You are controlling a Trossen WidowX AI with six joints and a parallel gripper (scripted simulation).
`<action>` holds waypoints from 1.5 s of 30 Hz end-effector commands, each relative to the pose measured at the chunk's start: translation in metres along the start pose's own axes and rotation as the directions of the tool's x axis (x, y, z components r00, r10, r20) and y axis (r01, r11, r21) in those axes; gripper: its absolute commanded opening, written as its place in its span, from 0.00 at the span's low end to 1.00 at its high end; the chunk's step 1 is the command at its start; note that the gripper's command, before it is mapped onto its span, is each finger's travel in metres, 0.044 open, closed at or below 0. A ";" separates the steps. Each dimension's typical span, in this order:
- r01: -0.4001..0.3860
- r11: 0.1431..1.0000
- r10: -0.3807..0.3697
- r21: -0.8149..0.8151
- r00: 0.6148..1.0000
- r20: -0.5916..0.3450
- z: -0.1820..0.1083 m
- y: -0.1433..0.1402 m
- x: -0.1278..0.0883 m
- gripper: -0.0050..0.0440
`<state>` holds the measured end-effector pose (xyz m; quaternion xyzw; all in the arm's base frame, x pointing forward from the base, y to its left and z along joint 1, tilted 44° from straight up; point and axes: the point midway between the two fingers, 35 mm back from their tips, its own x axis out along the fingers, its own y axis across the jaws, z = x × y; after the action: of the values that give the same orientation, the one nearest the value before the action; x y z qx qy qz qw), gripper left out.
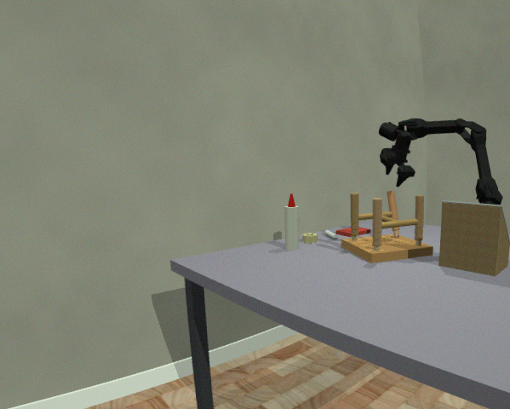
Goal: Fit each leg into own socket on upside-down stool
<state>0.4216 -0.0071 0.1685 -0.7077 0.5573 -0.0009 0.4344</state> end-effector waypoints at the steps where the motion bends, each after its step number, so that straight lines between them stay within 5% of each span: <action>1: -0.030 1.000 0.030 -0.005 1.000 -0.004 0.000 0.003 0.009 1.00; 45: -0.242 0.970 0.242 -0.001 0.970 -0.005 -0.001 0.026 0.063 1.00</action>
<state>0.4238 -0.0545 0.1271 -0.6393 0.6349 0.0480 0.4312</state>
